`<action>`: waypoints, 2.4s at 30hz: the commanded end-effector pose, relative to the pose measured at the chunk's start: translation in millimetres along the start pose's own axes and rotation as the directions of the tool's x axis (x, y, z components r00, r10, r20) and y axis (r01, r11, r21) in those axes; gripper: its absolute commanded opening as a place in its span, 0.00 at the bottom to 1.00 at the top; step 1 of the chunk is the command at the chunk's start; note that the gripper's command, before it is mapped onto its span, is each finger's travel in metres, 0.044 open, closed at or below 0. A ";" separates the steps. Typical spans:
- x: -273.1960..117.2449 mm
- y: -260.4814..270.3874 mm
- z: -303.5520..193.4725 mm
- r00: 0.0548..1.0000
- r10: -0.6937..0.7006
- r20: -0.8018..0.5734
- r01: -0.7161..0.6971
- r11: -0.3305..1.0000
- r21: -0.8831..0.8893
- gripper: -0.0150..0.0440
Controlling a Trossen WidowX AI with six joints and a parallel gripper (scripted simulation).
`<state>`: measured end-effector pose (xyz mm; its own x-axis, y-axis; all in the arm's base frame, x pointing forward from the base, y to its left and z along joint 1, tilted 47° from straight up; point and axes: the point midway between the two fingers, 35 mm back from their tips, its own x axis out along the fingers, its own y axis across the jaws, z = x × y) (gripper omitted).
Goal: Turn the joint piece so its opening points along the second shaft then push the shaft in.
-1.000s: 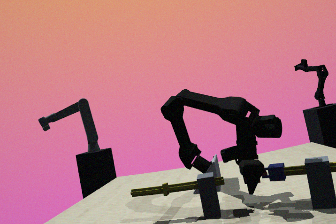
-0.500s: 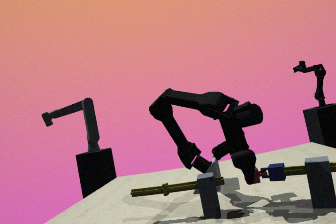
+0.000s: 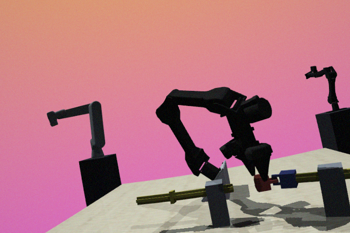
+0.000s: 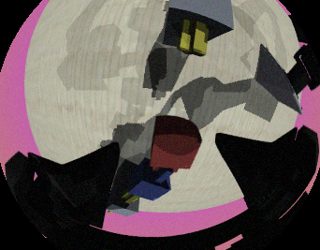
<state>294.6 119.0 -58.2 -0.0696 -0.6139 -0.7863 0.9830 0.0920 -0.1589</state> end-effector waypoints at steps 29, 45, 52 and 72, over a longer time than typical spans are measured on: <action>-106.9 -1.2 -15.1 0.999 0.005 0.051 0.040 0.551 -0.834 1.00; -99.6 -0.9 9.5 0.999 0.000 -0.054 -0.035 0.766 -0.642 1.00; -91.7 -3.2 28.8 0.991 -0.001 -0.136 -0.062 0.890 -0.452 1.00; -65.6 -19.5 76.7 0.936 0.057 -0.347 0.003 0.986 0.169 1.00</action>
<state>296.0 104.7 41.7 -0.0733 -0.3271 -0.9421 0.9950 0.0397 -0.0912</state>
